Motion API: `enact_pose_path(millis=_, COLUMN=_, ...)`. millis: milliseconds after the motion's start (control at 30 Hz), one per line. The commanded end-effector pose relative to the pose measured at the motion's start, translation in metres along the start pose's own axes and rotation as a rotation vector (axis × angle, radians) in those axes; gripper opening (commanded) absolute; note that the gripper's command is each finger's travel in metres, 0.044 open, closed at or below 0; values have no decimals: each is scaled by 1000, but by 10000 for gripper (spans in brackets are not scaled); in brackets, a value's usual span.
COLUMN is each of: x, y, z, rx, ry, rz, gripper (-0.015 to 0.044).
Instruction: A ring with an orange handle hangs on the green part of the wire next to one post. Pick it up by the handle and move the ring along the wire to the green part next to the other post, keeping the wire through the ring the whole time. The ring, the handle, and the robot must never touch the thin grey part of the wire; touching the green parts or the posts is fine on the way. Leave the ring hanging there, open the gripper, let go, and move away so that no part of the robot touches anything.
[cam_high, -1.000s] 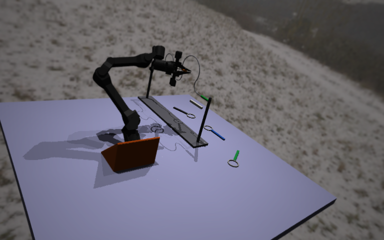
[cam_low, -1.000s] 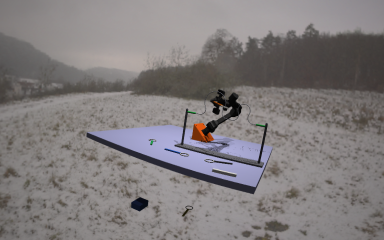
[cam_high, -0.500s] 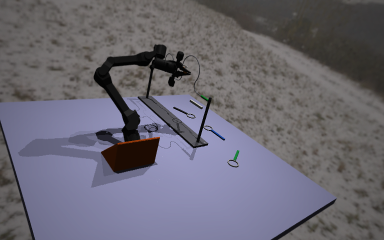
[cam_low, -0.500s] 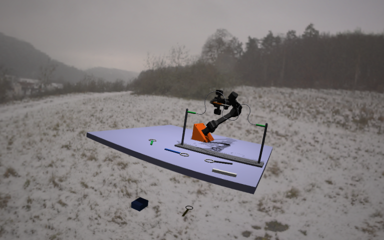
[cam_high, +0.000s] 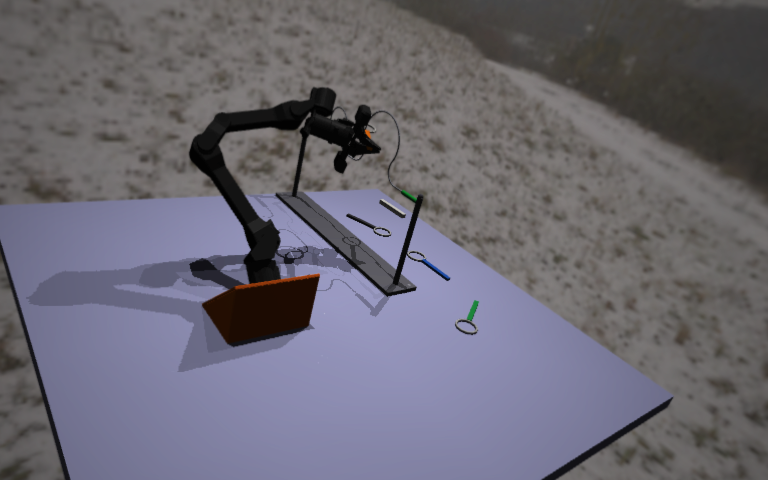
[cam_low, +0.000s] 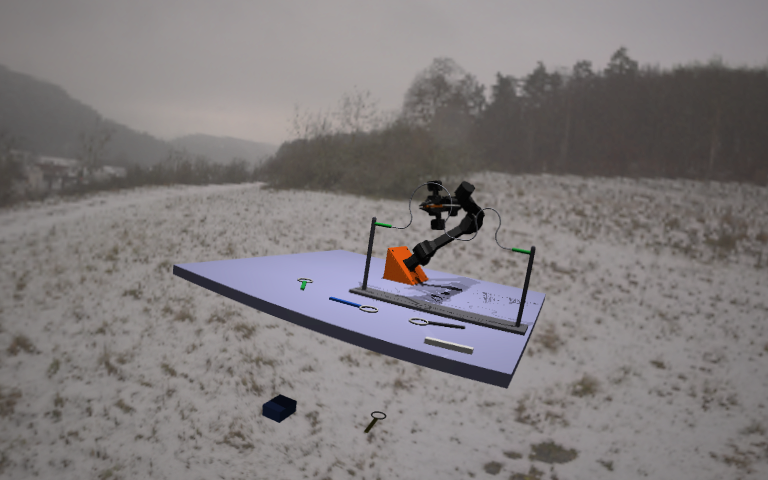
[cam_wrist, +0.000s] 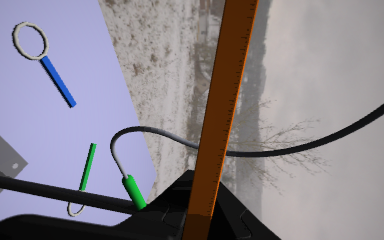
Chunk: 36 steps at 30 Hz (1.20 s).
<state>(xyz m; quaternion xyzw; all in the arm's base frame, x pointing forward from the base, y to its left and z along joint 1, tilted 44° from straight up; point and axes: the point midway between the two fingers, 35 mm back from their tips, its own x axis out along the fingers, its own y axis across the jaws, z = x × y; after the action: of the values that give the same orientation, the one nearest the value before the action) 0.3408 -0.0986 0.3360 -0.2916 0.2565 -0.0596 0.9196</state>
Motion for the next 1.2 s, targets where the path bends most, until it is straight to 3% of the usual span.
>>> enact_pose_path(millis=0, x=0, y=0, z=1, rx=51, ry=-8, rz=25, gripper=-150)
enact_pose_path(millis=1167, x=1, y=17, z=4, rx=436, ry=-55, rz=239, gripper=-150)
